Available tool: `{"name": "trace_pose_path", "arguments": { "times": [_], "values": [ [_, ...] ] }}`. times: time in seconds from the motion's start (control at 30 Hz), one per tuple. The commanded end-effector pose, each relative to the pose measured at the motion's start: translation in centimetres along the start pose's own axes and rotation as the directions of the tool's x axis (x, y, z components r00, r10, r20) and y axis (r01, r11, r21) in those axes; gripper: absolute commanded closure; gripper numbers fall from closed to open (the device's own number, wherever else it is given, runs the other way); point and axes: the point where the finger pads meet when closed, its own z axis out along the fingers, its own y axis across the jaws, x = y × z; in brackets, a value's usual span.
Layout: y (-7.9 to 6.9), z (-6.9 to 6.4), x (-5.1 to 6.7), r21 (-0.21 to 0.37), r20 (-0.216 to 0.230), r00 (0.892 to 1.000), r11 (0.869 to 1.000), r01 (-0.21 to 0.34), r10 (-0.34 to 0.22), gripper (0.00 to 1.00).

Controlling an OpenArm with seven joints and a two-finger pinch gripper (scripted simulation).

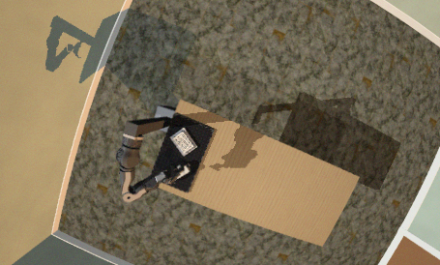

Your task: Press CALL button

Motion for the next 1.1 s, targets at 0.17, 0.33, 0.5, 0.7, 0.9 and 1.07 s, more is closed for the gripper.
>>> {"name": "trace_pose_path", "arguments": {
  "times": [0.17, 0.33, 0.5, 0.7, 0.9, 1.07],
  "values": [
    [-1.9, 0.6, 1.6, 0.084, -0.096, 0.992, 0.994, -0.077, 0.085, 0.0],
    [-1.9, 0.6, 1.6, 0.084, -0.096, 0.992, 0.994, -0.077, 0.085, 0.0],
    [-2.6, 0.9, 2.1, 0.142, -0.156, 0.977, 0.982, -0.126, 0.148, 0.0],
    [-3.6, 1.3, 3.0, 0.236, -0.24, 0.939, 0.953, -0.189, 0.245, 0.0],
    [-3.6, 1.3, 3.0, 0.236, -0.24, 0.939, 0.953, -0.189, 0.245, 0.0],
    [-3.5, 1.2, 2.8, 0.25, -0.249, 0.932, 0.947, -0.201, 0.263, 0.0]
  ]
}}
